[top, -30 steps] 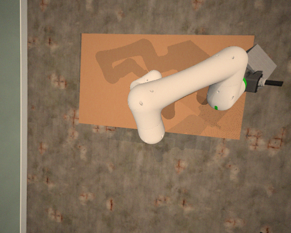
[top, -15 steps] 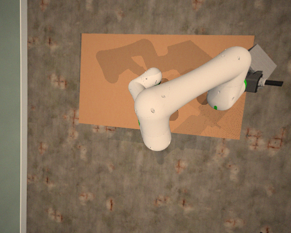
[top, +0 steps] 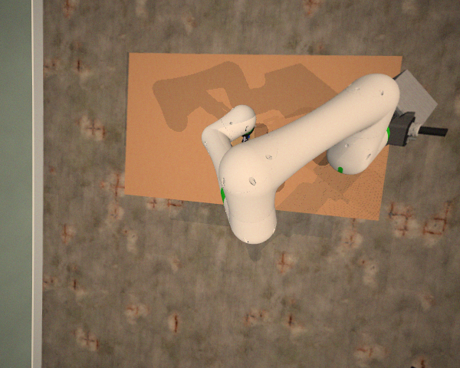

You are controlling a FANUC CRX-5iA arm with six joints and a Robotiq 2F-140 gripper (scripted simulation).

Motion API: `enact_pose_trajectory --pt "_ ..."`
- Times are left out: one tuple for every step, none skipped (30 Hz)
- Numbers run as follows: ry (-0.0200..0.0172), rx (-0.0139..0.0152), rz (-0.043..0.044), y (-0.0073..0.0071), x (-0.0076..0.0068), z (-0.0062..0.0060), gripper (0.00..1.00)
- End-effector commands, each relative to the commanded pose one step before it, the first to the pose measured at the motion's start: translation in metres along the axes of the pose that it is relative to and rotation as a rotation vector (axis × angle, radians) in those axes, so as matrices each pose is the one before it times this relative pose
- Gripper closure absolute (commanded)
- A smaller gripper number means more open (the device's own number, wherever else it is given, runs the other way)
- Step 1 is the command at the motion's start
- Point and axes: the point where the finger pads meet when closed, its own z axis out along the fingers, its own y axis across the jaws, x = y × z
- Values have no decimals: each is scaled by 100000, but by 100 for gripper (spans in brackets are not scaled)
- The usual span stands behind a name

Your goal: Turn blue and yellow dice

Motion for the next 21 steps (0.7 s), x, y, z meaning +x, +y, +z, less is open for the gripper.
enact_pose_trajectory --pt "-23 27 6 -18 -13 -18 0" --pt "0 0 0 0 0 0 0" --pt "0 0 0 0 0 0 0" --pt "0 0 0 0 0 0 0" --pt "0 0 0 0 0 0 0" --pt "0 0 0 0 0 0 0" --pt "0 0 0 0 0 0 0" --pt "0 0 0 0 0 0 0" --pt "0 0 0 0 0 0 0" --pt "0 0 0 0 0 0 0" --pt "0 0 0 0 0 0 0" --pt "0 0 0 0 0 0 0" --pt "0 0 0 0 0 0 0" --pt "0 0 0 0 0 0 0" --pt "0 0 0 0 0 0 0" --pt "1 0 -23 1 0 0 0" --pt "5 3 -157 7 3 2 0" --pt "13 8 -410 17 7 5 0" --pt "24 16 -767 33 13 10 0" --pt "38 24 -1214 52 20 16 0" --pt "55 34 -1736 75 27 22 0"
